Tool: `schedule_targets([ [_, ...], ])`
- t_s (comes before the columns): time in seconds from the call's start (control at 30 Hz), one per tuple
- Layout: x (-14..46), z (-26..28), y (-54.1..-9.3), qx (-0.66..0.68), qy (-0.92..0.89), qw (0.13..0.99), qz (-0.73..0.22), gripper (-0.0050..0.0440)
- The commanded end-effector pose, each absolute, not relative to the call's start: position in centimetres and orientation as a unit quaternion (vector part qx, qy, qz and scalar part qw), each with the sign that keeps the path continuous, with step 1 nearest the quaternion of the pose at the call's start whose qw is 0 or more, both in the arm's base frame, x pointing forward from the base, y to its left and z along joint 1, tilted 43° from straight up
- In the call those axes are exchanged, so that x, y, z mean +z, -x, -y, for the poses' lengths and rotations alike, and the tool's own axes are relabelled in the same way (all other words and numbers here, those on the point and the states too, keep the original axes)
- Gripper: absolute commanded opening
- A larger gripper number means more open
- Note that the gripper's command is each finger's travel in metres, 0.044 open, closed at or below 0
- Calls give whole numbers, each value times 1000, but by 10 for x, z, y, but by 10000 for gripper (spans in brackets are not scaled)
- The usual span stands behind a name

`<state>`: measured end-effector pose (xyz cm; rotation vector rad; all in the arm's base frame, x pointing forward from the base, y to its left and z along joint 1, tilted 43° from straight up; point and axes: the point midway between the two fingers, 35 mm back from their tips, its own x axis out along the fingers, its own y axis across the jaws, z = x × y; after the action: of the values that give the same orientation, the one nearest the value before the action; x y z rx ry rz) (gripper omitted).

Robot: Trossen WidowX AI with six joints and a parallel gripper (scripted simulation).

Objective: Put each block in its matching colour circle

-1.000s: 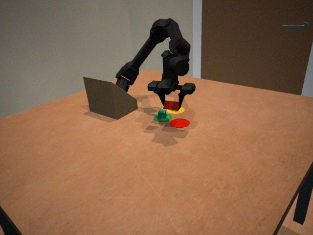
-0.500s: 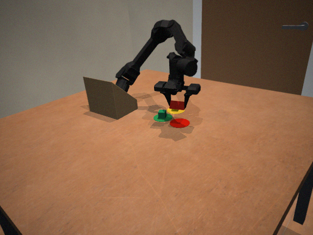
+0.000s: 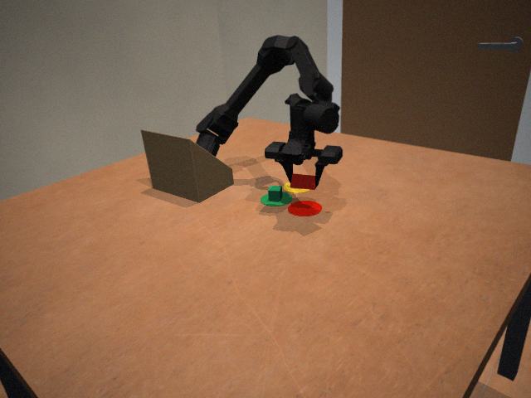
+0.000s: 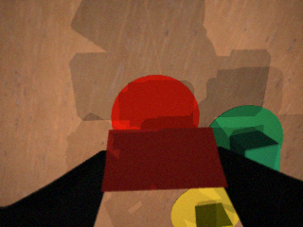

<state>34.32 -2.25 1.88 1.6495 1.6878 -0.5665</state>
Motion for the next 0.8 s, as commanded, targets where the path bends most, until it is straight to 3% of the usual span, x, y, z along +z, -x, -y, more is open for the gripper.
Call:
schedule_targets([
  [0.0,15,16,-346,-217,-640,353,-647,270],
  [0.77,0,2,-349,-215,-640,358,-645,270],
])
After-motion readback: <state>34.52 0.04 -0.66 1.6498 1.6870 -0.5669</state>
